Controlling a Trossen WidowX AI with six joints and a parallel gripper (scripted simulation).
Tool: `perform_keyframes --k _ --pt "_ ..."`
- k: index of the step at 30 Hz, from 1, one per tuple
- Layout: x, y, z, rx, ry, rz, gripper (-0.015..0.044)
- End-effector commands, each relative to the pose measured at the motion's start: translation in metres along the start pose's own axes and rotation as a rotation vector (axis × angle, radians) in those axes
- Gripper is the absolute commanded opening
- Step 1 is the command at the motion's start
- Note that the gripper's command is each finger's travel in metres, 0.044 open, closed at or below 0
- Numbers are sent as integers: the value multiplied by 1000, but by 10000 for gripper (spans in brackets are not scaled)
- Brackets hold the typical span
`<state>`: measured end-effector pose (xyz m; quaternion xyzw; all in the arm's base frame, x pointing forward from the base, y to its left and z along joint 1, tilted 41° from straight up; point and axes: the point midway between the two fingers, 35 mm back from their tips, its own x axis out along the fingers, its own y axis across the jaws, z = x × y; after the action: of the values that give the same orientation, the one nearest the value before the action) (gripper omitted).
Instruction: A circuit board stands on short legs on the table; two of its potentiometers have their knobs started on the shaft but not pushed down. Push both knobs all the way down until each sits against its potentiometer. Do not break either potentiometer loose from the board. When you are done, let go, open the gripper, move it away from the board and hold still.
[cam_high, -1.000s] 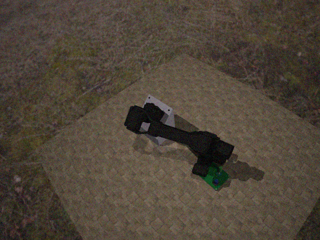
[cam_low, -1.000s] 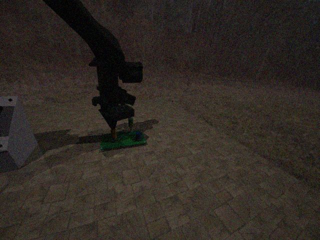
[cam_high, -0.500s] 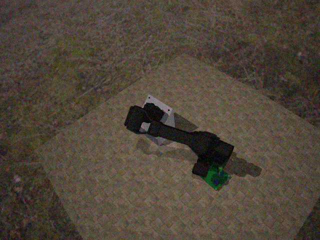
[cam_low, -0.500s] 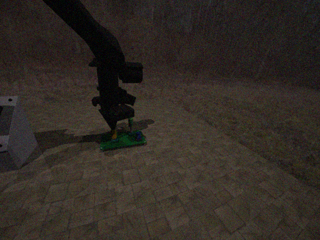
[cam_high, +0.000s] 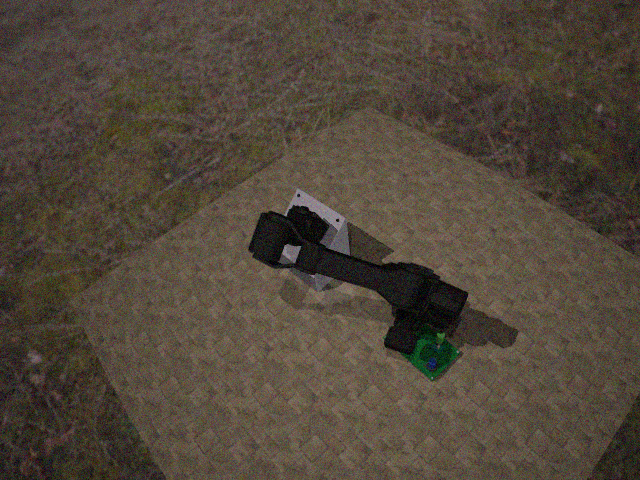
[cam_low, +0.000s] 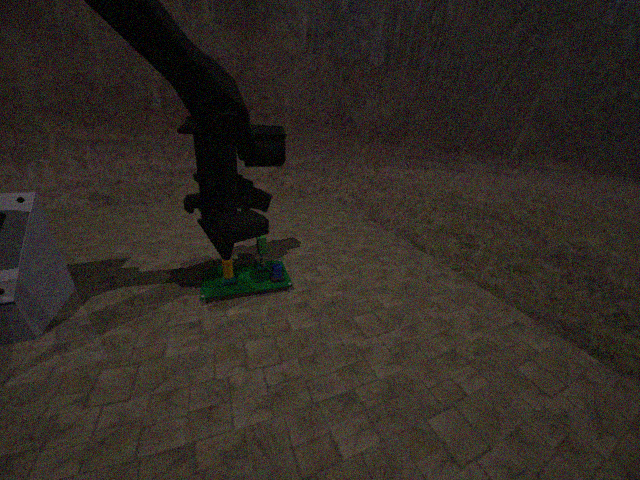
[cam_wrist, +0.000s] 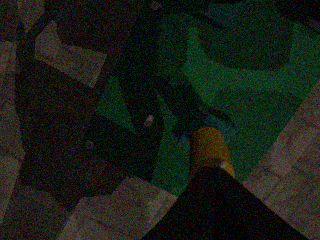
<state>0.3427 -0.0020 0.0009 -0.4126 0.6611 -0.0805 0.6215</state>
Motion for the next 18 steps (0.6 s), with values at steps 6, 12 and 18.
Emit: perform_keyframes --k 6,12,18 --pt "2 -1 0 2 1 -4 0" --pt "-3 -1 0 2 1 -3 0" --pt "-12 -1 0 2 1 -3 0"
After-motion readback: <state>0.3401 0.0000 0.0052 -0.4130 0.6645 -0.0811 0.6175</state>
